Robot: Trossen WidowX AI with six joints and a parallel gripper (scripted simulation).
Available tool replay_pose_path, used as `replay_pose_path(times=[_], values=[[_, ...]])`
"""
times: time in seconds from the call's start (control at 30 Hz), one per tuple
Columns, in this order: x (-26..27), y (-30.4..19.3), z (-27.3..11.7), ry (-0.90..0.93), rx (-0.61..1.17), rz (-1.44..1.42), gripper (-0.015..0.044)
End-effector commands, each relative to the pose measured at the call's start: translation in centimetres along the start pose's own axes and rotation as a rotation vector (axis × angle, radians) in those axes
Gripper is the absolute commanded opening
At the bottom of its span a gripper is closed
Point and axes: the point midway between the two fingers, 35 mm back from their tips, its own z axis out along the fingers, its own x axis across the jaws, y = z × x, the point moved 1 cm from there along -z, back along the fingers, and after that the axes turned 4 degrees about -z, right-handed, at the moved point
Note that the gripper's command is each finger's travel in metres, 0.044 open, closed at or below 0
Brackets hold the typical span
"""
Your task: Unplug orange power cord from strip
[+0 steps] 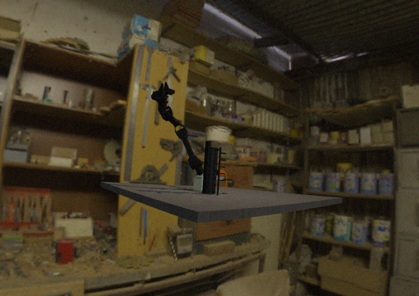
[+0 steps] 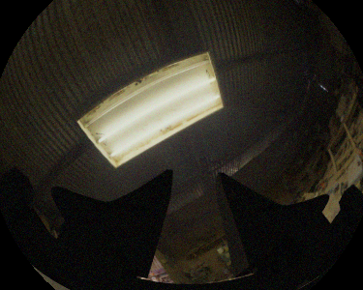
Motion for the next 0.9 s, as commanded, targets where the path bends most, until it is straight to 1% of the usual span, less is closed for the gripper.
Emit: replay_pose_path(times=[0.0,0.23,0.43,0.67,0.87], values=[[-4.9,-4.9,0.3,-0.119,0.072,0.071,0.0160],[-10.1,-15.0,0.1,-0.282,0.261,0.153,0.0160],[-11.3,-25.3,-1.3,-0.366,0.501,0.184,0.0160],[-9.0,-36.9,-4.5,-0.371,0.840,0.165,0.0160],[-4.4,-45.4,-8.7,-0.281,1.154,0.099,0.0160]])
